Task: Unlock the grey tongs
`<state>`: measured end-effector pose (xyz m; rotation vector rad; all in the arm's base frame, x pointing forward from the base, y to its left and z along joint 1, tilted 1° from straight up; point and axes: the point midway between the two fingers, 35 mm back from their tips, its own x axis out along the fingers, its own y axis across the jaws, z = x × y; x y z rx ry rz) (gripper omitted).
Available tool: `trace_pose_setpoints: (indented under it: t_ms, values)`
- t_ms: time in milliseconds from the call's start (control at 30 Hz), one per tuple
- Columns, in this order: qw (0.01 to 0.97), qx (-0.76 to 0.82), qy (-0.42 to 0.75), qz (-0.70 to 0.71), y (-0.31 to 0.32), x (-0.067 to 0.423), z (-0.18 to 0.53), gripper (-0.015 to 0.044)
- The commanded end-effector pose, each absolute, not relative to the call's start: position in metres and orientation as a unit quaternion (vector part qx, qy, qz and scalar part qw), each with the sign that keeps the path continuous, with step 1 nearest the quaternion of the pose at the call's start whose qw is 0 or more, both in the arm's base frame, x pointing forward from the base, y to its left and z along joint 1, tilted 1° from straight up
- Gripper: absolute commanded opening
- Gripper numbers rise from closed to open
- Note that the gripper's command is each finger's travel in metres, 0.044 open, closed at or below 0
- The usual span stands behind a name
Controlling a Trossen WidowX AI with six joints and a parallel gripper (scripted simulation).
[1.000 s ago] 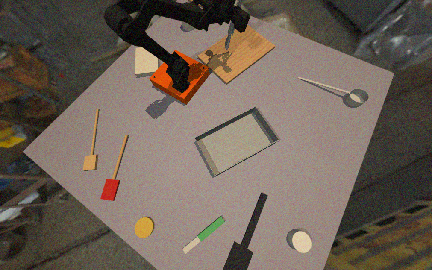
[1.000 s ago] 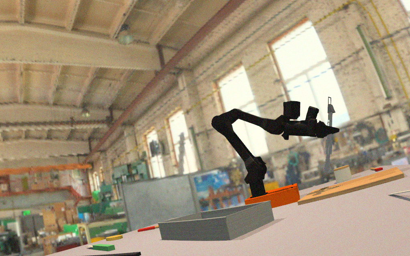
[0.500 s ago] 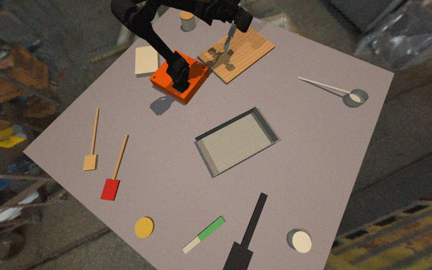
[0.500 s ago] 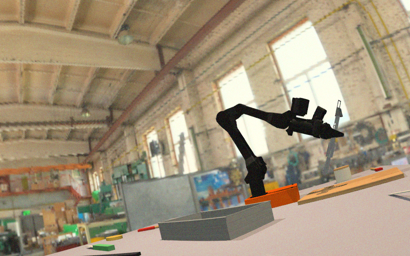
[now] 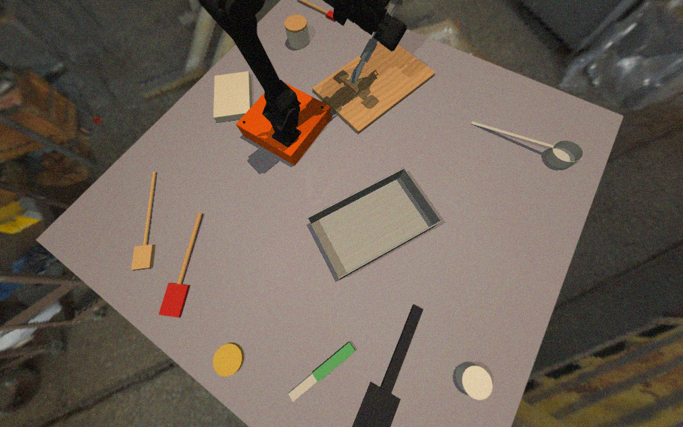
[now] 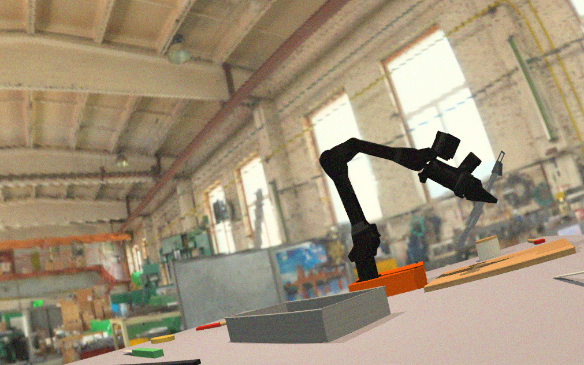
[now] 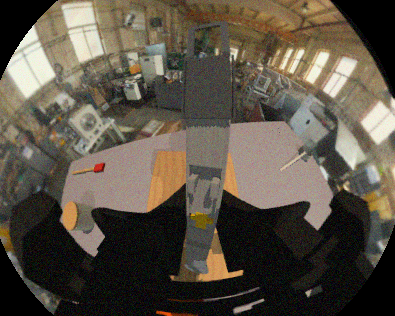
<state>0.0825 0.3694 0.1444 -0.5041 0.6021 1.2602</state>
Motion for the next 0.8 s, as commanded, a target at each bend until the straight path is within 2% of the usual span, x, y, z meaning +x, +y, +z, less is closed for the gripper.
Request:
trace_pose_setpoints:
  t_ms: [0,767]
  values:
    - [0.729,-0.242,0.295,0.569,0.375,0.083,0.144,-0.015]
    - [0.661,-0.344,0.426,0.514,0.381,0.086,0.117,-0.015]
